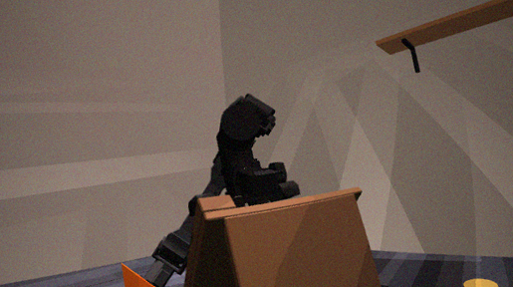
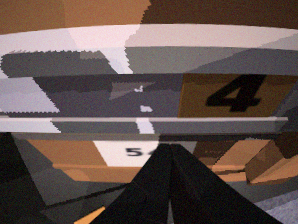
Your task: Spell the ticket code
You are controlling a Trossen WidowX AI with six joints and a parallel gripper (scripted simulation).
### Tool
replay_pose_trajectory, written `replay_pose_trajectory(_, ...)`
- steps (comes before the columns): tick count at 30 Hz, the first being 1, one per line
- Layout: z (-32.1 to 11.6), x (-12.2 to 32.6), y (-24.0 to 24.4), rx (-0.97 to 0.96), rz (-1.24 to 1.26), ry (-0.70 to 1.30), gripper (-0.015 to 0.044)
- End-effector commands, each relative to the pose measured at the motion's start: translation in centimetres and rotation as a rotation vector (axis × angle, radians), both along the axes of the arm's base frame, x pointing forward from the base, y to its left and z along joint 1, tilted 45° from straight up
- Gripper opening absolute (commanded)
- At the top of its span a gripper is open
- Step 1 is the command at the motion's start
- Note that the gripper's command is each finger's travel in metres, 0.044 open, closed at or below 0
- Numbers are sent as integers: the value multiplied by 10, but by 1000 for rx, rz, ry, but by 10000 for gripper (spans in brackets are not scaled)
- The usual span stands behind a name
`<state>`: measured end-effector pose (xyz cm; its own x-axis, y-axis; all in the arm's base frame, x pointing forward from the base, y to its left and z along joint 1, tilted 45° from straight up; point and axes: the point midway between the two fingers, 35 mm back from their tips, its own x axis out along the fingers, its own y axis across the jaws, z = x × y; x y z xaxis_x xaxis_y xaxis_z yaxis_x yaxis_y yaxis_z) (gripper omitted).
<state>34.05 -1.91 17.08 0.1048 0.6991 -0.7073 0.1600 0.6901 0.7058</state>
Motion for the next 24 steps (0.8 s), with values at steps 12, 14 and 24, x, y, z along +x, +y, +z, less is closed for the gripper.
replay_pose_trajectory(12, -1, 2, 1, 1, 44, 22, 0)
replay_pose_trajectory(14, -2, 3, 1, -5, 54, 15, 0)
replay_pose_trajectory(24, -5, 8, 4, -21, 82, -2, 0)
